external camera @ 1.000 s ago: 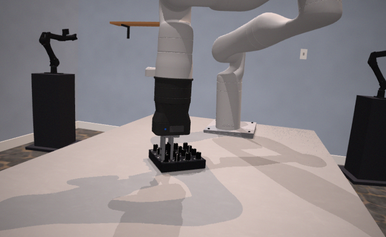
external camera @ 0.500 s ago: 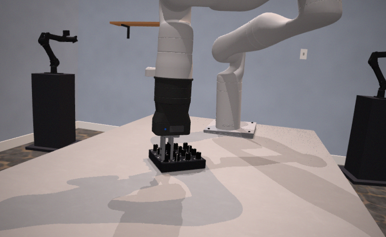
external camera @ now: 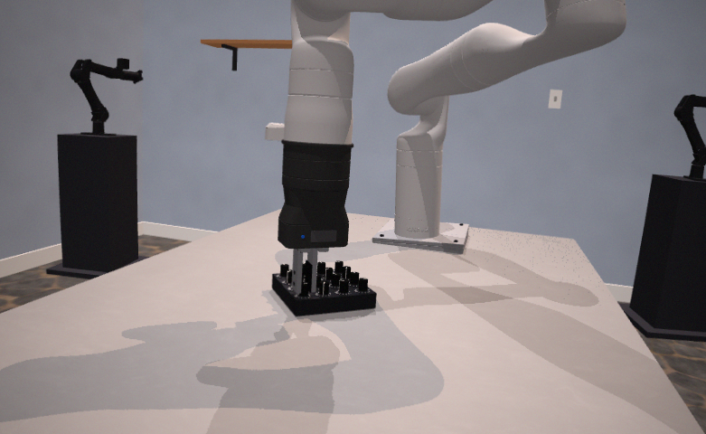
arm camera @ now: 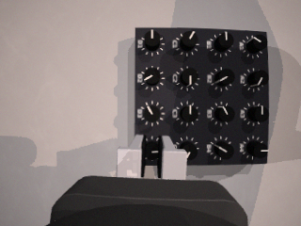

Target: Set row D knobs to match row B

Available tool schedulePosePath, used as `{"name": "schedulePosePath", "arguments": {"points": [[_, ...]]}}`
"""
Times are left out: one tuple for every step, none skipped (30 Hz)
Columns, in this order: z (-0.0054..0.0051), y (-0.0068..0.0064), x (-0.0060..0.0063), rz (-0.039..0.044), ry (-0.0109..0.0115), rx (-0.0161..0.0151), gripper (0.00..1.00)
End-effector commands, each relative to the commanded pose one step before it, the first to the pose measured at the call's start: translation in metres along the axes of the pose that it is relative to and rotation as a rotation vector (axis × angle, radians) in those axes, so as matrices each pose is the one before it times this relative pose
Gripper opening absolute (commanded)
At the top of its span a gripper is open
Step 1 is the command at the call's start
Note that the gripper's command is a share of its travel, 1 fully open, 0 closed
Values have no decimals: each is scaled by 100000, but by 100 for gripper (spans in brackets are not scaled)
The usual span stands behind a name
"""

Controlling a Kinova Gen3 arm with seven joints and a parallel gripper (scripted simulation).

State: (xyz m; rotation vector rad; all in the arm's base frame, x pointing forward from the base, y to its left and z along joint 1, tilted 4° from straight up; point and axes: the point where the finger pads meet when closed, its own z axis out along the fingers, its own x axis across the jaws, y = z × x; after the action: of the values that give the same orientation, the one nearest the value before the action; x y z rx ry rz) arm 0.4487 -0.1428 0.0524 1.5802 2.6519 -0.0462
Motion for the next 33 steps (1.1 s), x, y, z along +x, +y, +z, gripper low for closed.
{"name": "schedulePosePath", "arguments": {"points": [[-77, 36, -24, -397, -90, -150, 30], [0, 0, 0, -238, 0, 0, 30], [0, 0, 0, -264, 0, 0, 30], [0, 0, 0, -292, 0, 0, 30], [0, 0, 0, -320, 0, 0, 30], [0, 0, 0, 0, 0, 0, 30], [0, 0, 0, 0, 0, 0, 30], [0, 0, 0, -348, 0, 0, 30], [0, 0, 0, -378, 0, 0, 30], [0, 0, 0, -408, 0, 0, 30], [0, 0, 0, -438, 0, 0, 30], [0, 0, 0, -470, 0, 0, 30], [0, 0, 0, -502, 0, 0, 30], [0, 0, 0, -535, 0, 0, 30], [0, 0, 0, -568, 0, 0, 30], [0, 0, 0, -601, 0, 0, 30], [0, 0, 0, -634, 0, 0, 30], [0, 0, 0, -668, 0, 0, 30], [0, 0, 0, -702, 0, 0, 30], [0, 0, 0, -736, 0, 0, 30], [0, 0, 0, -771, 0, 0, 30], [0, 0, 0, -804, 0, 0, 30], [0, 0, 0, 0, 0, 0, 30], [0, 0, 0, 0, 0, 0, 30], [0, 0, 0, -838, 0, 0, 30], [0, 0, 0, -873, 0, 0, 30], [0, 0, 0, -908, 0, 0, 30], [0, 0, 0, -941, 0, 0, 30], [0, 0, 0, -975, 0, 0, 30], [0, 0, 0, -1009, 0, 0, 30], [0, 0, 0, -1042, 0, 0, 30], [0, 0, 0, -1074, 0, 0, 30], [0, 0, 0, -1108, 0, 0, 30]]}}
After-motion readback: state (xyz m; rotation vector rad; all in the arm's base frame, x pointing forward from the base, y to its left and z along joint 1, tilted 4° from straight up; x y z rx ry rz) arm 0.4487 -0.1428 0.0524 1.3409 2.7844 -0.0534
